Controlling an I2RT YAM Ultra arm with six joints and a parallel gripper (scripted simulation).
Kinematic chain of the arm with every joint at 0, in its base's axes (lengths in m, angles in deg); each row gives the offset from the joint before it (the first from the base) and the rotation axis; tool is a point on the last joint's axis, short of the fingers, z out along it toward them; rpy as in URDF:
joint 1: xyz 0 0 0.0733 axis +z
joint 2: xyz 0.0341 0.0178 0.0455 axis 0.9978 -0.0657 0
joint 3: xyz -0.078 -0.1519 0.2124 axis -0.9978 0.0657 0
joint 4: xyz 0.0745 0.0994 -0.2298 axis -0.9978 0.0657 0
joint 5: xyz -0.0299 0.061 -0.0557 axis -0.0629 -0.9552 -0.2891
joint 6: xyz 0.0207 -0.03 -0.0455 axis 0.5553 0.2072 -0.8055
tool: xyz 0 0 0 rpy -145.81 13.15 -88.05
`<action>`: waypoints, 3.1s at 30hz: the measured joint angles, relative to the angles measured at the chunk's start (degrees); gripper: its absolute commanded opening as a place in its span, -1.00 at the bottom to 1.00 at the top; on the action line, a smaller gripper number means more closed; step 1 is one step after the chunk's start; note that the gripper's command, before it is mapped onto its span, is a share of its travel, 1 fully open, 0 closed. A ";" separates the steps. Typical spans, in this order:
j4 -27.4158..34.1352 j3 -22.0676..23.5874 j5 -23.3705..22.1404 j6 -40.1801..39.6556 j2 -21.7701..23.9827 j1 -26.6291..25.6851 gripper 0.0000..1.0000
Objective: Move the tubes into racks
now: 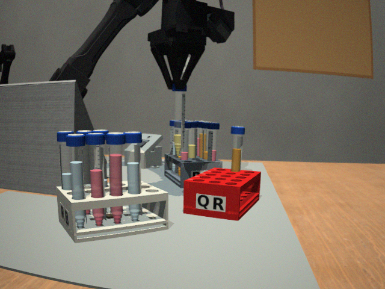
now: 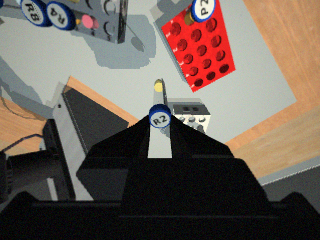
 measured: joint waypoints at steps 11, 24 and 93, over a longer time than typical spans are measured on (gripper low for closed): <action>0.02 0.00 0.00 17.44 0.00 0.00 -1.00; 0.04 0.00 -0.02 39.04 0.00 0.00 -1.00; -1.33 3.37 1.46 131.25 -0.74 -4.26 -1.00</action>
